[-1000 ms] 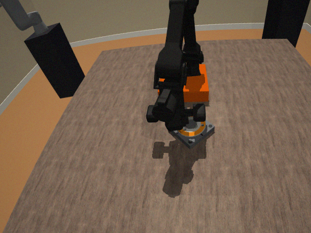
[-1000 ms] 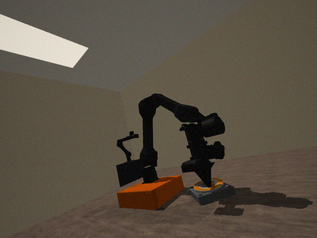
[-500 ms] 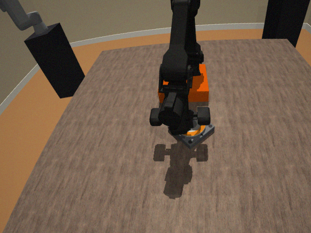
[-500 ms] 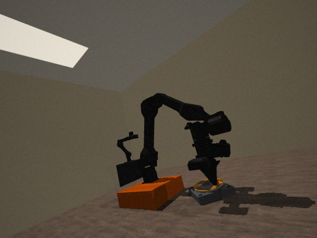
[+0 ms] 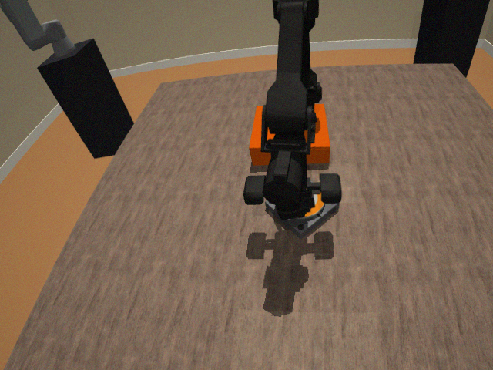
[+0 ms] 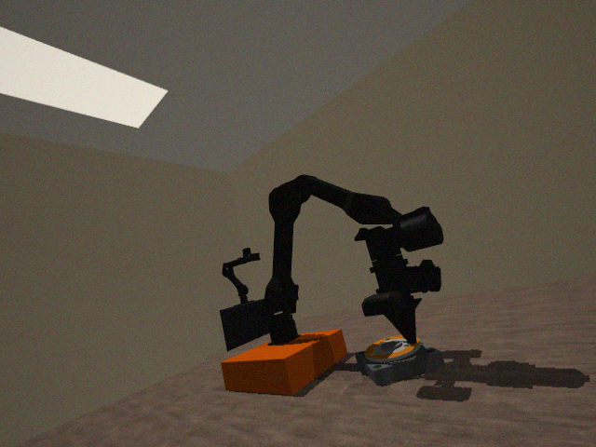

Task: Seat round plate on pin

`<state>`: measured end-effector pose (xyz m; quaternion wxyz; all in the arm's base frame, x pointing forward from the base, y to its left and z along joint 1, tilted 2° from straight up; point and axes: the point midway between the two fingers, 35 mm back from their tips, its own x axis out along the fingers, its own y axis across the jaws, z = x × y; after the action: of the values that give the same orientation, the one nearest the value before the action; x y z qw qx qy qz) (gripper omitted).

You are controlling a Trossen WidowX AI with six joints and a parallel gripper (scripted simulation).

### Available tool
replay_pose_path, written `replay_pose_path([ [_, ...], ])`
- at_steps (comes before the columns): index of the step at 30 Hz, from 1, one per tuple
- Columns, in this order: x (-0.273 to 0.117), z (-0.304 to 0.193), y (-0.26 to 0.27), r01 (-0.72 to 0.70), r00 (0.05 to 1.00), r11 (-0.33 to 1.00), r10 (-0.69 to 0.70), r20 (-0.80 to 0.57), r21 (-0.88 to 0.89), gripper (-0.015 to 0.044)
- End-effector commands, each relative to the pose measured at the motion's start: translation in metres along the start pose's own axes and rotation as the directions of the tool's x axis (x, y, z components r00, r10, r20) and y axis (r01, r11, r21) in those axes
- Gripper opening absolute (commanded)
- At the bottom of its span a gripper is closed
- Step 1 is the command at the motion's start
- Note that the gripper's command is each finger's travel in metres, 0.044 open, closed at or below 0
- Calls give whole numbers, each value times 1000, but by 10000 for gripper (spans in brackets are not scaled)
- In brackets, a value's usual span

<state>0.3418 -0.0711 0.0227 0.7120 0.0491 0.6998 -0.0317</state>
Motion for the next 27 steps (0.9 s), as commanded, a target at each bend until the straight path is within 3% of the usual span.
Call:
replay_pose_path([
  [1,-1,2,7,-4,1000,1000,4,1,2,0],
  [27,-3,-1,37,-8,1000,1000,8,1,2,0],
])
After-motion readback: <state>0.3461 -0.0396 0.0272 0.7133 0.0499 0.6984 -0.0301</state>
